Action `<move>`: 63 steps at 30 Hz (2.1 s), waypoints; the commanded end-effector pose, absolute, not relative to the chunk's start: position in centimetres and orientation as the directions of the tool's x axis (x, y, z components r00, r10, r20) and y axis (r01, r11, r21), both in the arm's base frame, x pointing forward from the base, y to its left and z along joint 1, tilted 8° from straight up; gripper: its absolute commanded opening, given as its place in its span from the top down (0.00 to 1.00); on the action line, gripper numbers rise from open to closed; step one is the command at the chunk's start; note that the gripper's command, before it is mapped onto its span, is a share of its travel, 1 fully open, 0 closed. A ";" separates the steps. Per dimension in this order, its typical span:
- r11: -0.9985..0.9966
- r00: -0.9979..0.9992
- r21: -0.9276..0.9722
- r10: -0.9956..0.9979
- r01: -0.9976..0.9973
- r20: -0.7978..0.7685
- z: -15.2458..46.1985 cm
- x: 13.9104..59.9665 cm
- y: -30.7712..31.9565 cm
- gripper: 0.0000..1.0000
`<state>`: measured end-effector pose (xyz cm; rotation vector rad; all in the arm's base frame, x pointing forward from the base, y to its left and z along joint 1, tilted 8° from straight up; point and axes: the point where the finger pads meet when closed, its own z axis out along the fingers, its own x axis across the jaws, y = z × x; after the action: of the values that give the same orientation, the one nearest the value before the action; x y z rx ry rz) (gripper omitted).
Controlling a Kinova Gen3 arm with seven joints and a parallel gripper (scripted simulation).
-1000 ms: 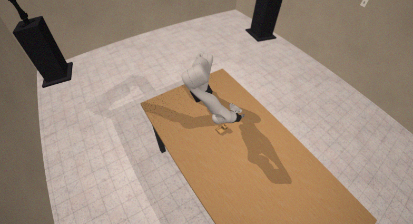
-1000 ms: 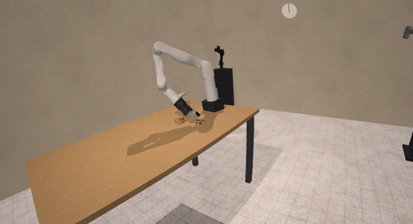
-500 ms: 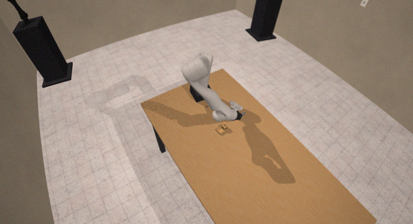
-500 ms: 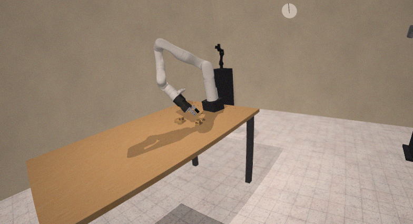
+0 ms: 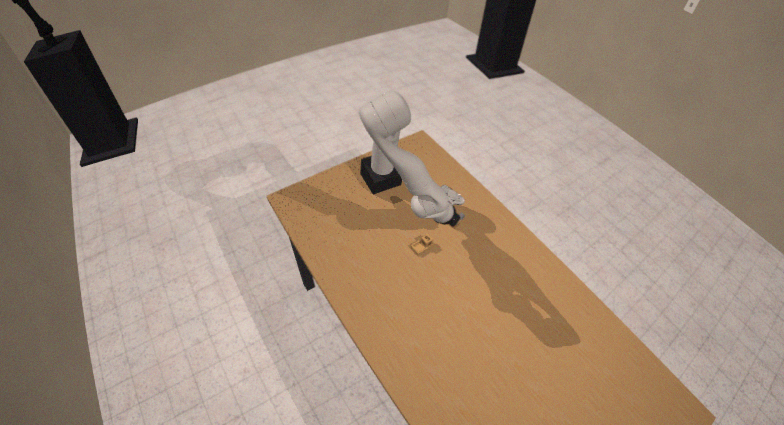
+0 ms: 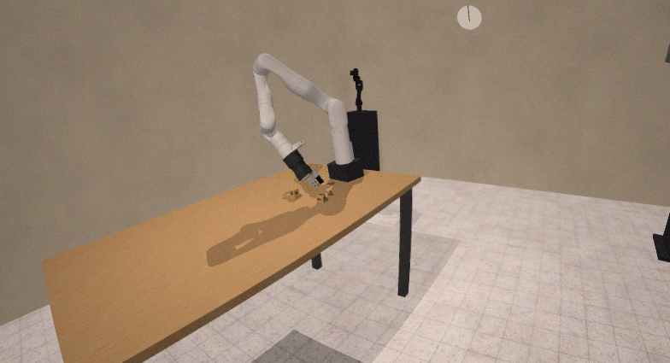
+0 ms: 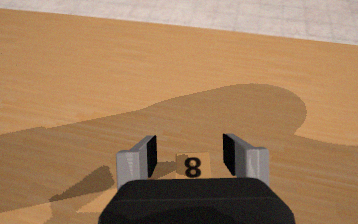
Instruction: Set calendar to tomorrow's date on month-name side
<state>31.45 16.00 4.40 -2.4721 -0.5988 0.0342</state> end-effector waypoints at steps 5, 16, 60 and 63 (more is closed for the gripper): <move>-0.771 0.887 -0.449 0.442 0.451 0.132 5.1 31.6 16.3 0.00; -0.781 0.887 -0.431 0.444 0.452 0.127 5.1 31.4 16.3 0.00; -0.866 0.887 -0.194 0.443 0.461 0.130 5.2 31.3 16.6 0.00; -0.868 0.887 -0.184 0.444 0.460 0.126 5.1 31.3 16.5 0.00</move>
<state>31.16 16.42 5.12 -2.8378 -0.6821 -0.1045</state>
